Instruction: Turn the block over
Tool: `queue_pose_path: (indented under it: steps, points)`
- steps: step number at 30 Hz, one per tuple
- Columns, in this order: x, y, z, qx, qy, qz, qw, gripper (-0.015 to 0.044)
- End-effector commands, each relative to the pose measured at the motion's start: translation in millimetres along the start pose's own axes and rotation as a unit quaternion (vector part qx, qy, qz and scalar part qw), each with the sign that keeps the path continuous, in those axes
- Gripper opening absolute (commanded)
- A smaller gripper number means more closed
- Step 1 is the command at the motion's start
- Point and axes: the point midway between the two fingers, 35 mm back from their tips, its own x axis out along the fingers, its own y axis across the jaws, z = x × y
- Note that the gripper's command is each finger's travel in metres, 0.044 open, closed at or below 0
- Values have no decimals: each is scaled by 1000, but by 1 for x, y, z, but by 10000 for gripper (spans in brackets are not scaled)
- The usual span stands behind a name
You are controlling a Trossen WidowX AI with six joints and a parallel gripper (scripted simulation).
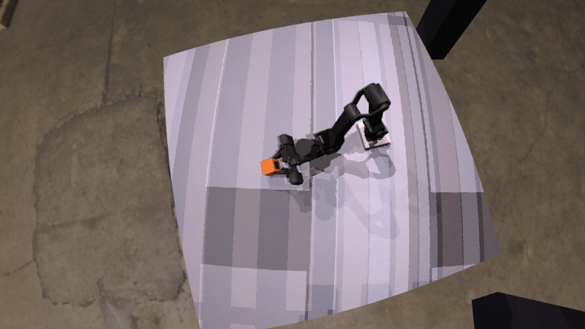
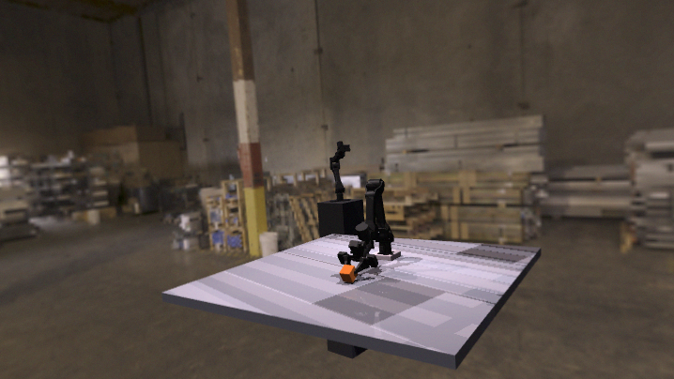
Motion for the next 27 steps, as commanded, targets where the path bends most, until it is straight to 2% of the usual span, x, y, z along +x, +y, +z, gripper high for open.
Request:
queue_pose_path:
  steps: [1, 8, 27]
  points:
    - [0, -1, 1, -2, -3, -2, 1000, 263]
    - [0, -1, 1, -2, -3, -2, 1000, 440]
    - [0, -1, 1, -2, -3, -2, 1000, 440]
